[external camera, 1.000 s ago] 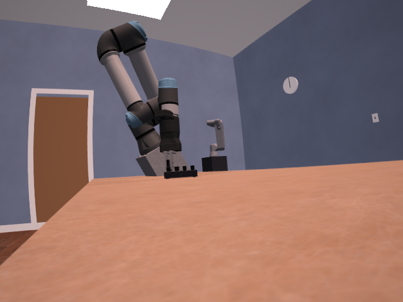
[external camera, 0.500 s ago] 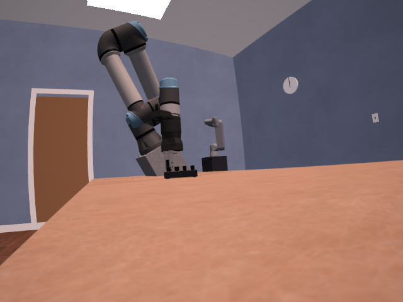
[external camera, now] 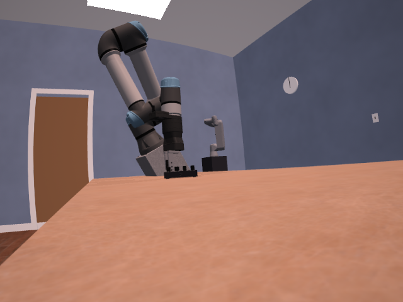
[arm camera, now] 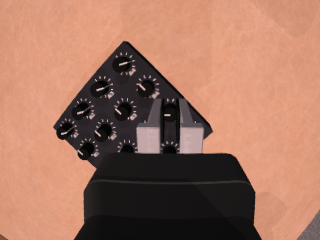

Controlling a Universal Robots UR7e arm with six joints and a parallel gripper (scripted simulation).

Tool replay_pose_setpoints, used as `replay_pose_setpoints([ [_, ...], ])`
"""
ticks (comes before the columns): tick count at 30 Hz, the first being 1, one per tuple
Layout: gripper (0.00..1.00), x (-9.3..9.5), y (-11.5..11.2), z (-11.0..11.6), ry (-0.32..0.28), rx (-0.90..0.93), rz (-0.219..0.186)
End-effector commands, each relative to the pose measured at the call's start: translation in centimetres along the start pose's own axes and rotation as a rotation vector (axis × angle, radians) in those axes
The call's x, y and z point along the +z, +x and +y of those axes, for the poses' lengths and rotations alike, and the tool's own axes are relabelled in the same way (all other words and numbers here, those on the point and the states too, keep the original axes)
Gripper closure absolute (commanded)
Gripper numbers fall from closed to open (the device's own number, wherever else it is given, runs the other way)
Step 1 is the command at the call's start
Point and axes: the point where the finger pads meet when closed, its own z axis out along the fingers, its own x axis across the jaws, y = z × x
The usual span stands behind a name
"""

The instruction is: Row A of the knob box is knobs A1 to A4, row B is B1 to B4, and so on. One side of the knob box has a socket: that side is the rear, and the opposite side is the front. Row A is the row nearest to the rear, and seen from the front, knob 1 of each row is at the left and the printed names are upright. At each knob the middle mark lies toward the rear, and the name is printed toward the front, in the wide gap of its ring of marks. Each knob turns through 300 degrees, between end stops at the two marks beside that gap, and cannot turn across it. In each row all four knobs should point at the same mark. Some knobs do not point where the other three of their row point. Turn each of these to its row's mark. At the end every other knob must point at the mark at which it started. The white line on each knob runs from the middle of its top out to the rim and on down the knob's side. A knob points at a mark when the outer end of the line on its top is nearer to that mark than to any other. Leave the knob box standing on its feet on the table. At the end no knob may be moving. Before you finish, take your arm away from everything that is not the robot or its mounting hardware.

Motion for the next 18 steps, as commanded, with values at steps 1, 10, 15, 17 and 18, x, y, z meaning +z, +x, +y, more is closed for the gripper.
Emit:
replay_pose_setpoints([
  [1, 0.7, -0.03, -0.03, -0.02, 0.002, 0.127, 0.004],
  [10, 0.7, -0.03, -0.03, -0.02, 0.002, 0.274, 0.004],
  [15, 0.7, -0.03, -0.03, -0.02, 0.002, 0.373, 0.004],
  [17, 0.7, -0.03, -0.03, -0.02, 0.002, 0.41, 0.004],
  [18, 0.7, -0.03, -0.03, -0.02, 0.003, 0.429, 0.004],
])
